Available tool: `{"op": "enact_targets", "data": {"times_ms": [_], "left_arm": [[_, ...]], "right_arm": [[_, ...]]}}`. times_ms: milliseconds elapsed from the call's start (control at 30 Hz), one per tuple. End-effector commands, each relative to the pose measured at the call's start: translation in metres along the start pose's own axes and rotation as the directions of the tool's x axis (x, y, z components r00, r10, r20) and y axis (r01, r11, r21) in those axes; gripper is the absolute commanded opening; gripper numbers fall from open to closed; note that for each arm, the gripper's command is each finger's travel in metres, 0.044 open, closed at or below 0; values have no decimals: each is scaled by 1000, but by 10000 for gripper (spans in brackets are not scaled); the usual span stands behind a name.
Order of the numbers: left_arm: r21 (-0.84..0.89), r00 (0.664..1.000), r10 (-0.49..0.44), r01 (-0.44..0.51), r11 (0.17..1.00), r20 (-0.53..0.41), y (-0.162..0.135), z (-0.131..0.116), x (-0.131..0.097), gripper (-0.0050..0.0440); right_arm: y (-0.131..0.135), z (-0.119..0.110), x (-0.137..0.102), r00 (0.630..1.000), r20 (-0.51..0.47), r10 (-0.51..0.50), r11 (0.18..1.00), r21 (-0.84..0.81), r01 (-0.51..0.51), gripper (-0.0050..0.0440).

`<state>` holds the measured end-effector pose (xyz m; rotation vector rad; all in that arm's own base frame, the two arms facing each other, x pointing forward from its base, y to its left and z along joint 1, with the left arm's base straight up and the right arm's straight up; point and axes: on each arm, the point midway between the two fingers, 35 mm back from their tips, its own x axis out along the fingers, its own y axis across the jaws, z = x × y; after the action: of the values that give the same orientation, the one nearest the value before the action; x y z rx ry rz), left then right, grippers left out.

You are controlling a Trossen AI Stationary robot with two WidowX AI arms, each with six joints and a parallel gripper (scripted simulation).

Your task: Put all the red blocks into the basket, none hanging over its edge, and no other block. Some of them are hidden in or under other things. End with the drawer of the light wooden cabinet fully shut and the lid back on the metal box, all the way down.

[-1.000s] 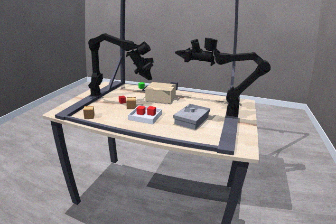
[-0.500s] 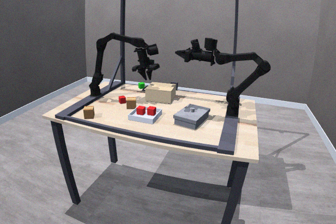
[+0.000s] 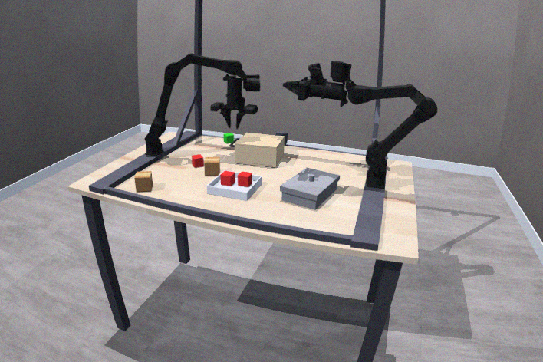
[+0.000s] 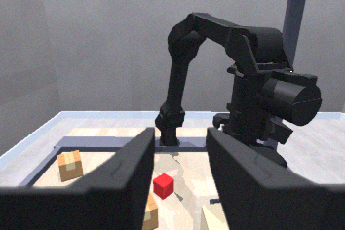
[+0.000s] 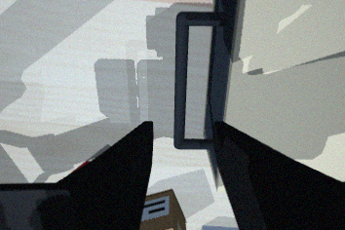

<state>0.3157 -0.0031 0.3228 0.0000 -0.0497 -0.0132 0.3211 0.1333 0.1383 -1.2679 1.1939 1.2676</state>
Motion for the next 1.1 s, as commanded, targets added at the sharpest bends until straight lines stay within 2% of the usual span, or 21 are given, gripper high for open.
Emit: {"op": "enact_targets", "data": {"times_ms": [0,133,467,767,1067], "left_arm": [[5,999,3,-3,1000,47,1,19,-4,135],[5,999,3,-3,1000,47,1,19,-4,135],[5,999,3,-3,1000,47,1,19,-4,135],[5,999,3,-3,1000,47,1,19,-4,135],[5,999,3,-3,1000,47,1,19,-4,135]], "right_arm": [[-9,1,-15,998,30,-56,998,18,56,144],[-7,3,-21,997,38,-73,997,12,73,144],[-1,3,-14,998,36,-56,998,1,56,144],[-4,1,8,999,26,-36,999,6,36,144],[-4,1,19,999,26,-38,999,6,38,144]]}}
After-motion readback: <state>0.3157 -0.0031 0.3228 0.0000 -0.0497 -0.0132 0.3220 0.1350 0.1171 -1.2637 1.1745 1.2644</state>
